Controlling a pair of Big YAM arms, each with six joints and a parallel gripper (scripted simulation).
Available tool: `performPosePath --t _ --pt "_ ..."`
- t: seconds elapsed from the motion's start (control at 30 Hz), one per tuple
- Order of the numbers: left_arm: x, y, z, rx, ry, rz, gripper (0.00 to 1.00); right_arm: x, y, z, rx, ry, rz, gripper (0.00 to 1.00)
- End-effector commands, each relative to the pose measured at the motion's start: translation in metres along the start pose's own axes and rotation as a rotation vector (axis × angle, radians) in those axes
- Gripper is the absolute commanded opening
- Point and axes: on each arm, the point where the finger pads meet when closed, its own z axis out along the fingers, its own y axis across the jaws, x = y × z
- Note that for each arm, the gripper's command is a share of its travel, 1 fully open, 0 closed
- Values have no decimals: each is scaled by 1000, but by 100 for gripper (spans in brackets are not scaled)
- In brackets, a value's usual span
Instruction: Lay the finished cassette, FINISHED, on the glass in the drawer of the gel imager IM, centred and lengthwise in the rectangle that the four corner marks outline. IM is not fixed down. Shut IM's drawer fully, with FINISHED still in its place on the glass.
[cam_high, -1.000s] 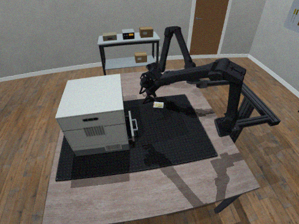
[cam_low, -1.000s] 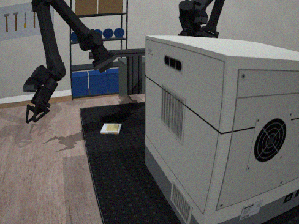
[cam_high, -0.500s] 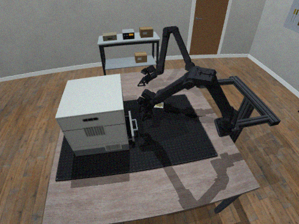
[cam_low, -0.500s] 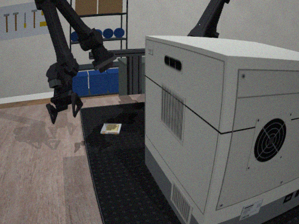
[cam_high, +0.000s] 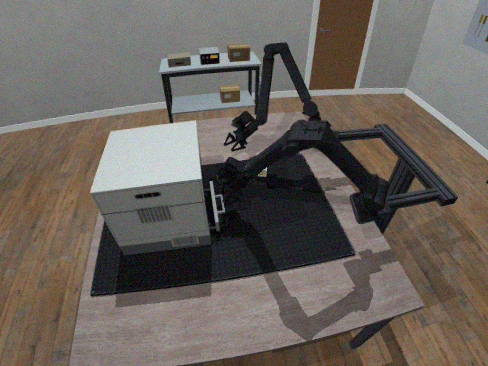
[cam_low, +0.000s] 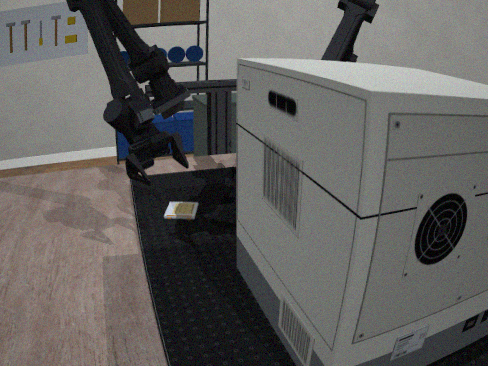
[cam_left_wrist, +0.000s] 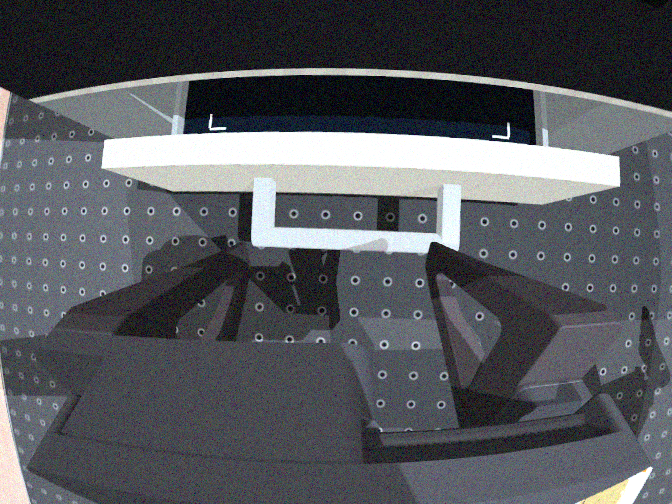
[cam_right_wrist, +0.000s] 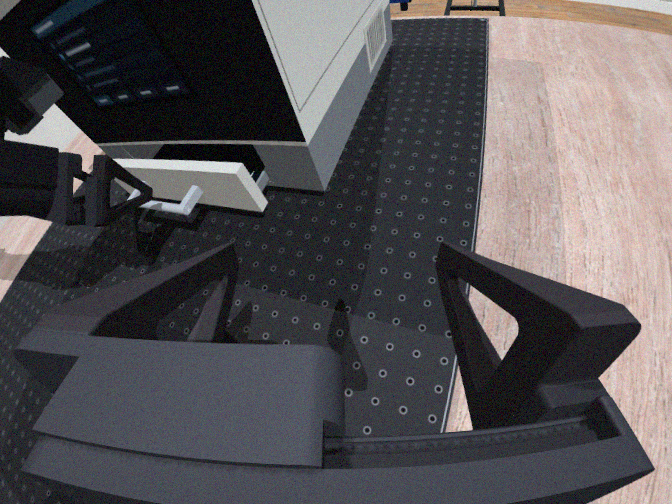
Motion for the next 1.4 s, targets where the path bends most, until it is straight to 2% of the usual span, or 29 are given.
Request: performPosePath --t 0.0,0.07,0.27,0.33,0.57,0.77,0.83,0.9,1.2,1.37 --pt "-14 -16 5 32 -63 283 55 -9 75 10 -235 -30 -230 100" --pt "-28 -14 0 37 -89 346 35 -10 98 9 -306 -54 -278 100" --pt "-17 -9 1 38 -103 559 35 -21 146 3 -461 -138 -379 100" --pt "-17 -9 1 38 -103 559 35 -21 146 3 -461 -138 -379 100" --pt "-21 -8 1 30 -148 829 35 -28 169 -4 -540 -181 -388 100" --pt "-23 -6 2 13 -179 1022 35 -47 123 0 -454 -193 -312 100" --pt "-18 -7 5 8 -183 1097 35 -46 114 3 -438 -170 -270 100" --pt "-18 -7 5 8 -183 1097 35 -46 114 3 -438 -170 -270 100" --pt "-11 -6 8 -37 -222 1443 35 1 118 22 -384 73 -61 100" --pt "15 -14 7 -65 -214 1572 35 26 109 27 -306 211 52 100"
